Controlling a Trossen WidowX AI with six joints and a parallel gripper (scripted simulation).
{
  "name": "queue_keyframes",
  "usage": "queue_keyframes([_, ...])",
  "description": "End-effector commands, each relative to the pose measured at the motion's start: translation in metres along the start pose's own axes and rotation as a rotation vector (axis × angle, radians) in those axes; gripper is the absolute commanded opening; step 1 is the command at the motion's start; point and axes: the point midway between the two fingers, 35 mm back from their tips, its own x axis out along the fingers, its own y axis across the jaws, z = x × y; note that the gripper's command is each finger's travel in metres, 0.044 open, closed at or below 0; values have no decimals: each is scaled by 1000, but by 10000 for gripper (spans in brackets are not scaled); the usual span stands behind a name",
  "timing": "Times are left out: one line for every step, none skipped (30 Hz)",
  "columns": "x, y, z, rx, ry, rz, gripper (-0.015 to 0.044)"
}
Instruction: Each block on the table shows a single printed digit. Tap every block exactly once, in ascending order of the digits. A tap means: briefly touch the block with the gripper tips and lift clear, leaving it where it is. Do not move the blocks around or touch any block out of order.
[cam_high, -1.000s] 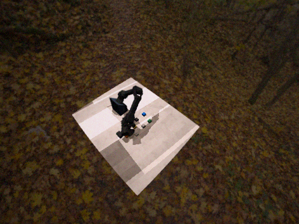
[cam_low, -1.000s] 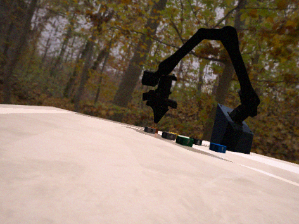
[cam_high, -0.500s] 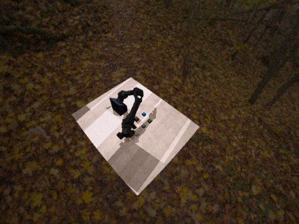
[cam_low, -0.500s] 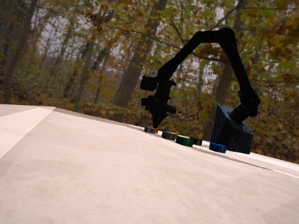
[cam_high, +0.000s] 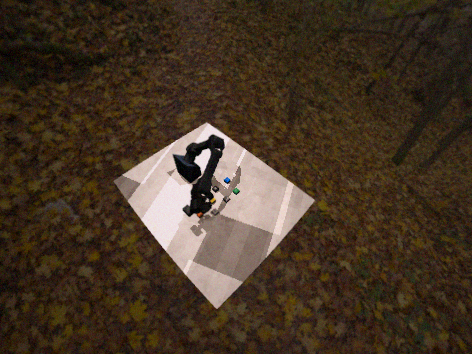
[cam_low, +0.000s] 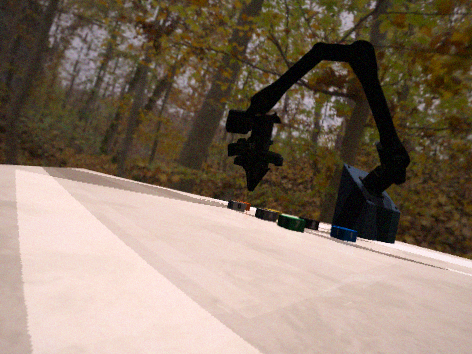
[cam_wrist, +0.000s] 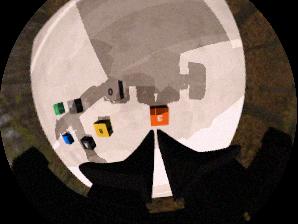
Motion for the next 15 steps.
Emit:
queue_keyframes([-58,-3,4,-10,-20,-20,20])
queue_keyframes([-69,-2,2,-10,-20,-19,20])
queue_keyframes([-72,-2,2,-10,-20,-19,20])
queue_keyframes([-72,-2,2,-10,-20,-19,20])
queue_keyframes([-72,-2,2,-10,-20,-19,20])
queue_keyframes([-72,-2,2,-10,-20,-19,20])
queue_keyframes([-72,1,4,-9,-20,-20,20])
queue_keyframes([-73,9,8,-8,-20,-22,20])
queue_keyframes([-74,24,15,-7,-21,-26,20])
queue_keyframes([-75,43,23,-6,-22,-29,20])
queue_keyframes([-75,63,30,-6,-23,-30,20])
queue_keyframes([-75,82,35,-6,-23,-30,20])
queue_keyframes([-75,96,38,-6,-23,-28,20])
queue_keyframes([-74,113,42,-6,-23,-26,20])
queue_keyframes([-73,132,44,-7,-23,-23,20])
